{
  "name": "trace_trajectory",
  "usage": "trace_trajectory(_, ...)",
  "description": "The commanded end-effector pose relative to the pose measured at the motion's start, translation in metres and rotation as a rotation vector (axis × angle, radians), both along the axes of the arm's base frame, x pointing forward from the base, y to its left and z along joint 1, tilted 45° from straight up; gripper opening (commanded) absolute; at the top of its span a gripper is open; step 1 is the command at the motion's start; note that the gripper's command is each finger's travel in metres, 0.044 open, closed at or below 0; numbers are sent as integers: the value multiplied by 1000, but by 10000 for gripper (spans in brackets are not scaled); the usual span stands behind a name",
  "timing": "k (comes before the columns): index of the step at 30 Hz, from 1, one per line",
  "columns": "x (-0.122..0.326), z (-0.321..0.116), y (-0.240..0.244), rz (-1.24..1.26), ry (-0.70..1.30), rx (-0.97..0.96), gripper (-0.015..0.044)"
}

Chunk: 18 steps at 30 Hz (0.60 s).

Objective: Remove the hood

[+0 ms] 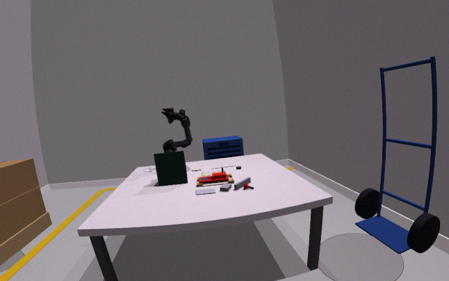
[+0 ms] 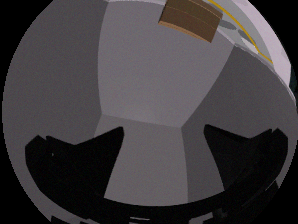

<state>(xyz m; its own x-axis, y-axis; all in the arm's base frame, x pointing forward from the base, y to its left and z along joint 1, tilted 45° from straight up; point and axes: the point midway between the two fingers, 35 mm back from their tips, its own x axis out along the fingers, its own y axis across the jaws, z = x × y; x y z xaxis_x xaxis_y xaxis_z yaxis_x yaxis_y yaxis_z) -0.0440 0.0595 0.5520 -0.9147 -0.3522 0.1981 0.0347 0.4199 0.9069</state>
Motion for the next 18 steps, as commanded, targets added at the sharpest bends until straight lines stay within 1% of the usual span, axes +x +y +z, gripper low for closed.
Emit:
trace_trajectory(1,-25,-3,-41,87,-25,135,440)
trace_trajectory(4,-38,-13,-70,170,-72,160,440)
trace_trajectory(11,-59,-33,-161,399,-42,476,440)
trace_trajectory(14,-58,-50,-207,529,-2,634,440)
trace_trajectory(18,-45,-79,-265,710,74,833,440)
